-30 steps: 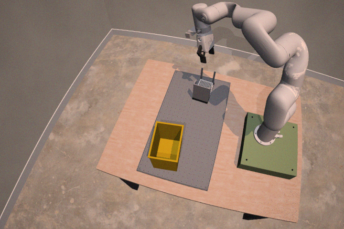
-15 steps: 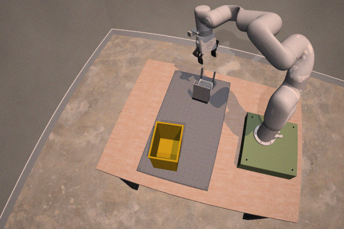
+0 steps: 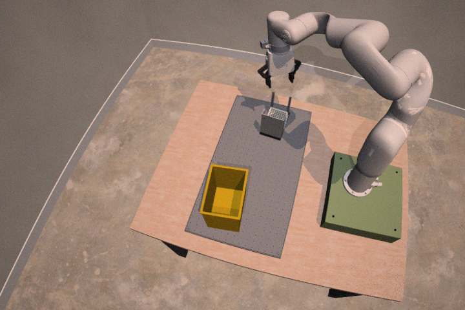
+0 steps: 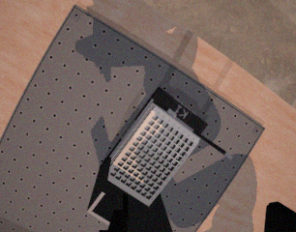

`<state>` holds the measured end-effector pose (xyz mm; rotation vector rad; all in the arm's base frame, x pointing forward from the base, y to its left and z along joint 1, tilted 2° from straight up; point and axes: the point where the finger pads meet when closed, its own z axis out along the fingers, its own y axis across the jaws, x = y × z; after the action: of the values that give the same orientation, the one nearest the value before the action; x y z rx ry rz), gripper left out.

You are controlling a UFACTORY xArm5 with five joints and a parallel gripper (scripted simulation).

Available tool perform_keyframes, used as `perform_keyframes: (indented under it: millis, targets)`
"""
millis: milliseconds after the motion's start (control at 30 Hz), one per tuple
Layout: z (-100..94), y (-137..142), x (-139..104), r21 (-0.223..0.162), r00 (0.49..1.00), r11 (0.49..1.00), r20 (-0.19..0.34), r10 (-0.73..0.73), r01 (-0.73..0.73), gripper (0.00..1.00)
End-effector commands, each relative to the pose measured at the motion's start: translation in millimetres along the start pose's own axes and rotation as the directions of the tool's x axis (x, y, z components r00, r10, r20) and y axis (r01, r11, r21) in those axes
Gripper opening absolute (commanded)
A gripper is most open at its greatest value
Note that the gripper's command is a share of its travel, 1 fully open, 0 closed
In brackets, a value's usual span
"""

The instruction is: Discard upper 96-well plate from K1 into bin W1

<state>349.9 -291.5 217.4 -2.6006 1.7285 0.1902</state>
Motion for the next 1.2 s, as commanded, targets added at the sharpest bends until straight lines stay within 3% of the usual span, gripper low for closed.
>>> perform_keyframes:
  millis: [0,233,400,500,667,1167]
  targets:
    - [-0.1,-2,-3,0.025,0.989,0.990,-0.036,0.140,-0.139,1.00]
    - [2.1,-3,-8,0.059,0.948,0.949,-0.058,0.314,-0.311,1.00]
    - [4.5,-5,-13,0.092,0.891,0.892,-0.067,0.450,-0.443,1.00]
    - [4.5,-5,-13,0.096,0.883,0.884,-0.068,0.464,-0.457,1.00]
    - [7.1,-6,-18,0.138,0.796,0.796,-0.066,0.601,-0.590,1.00]
    - [7.1,-6,-18,0.138,0.796,0.796,-0.066,0.601,-0.590,1.00]
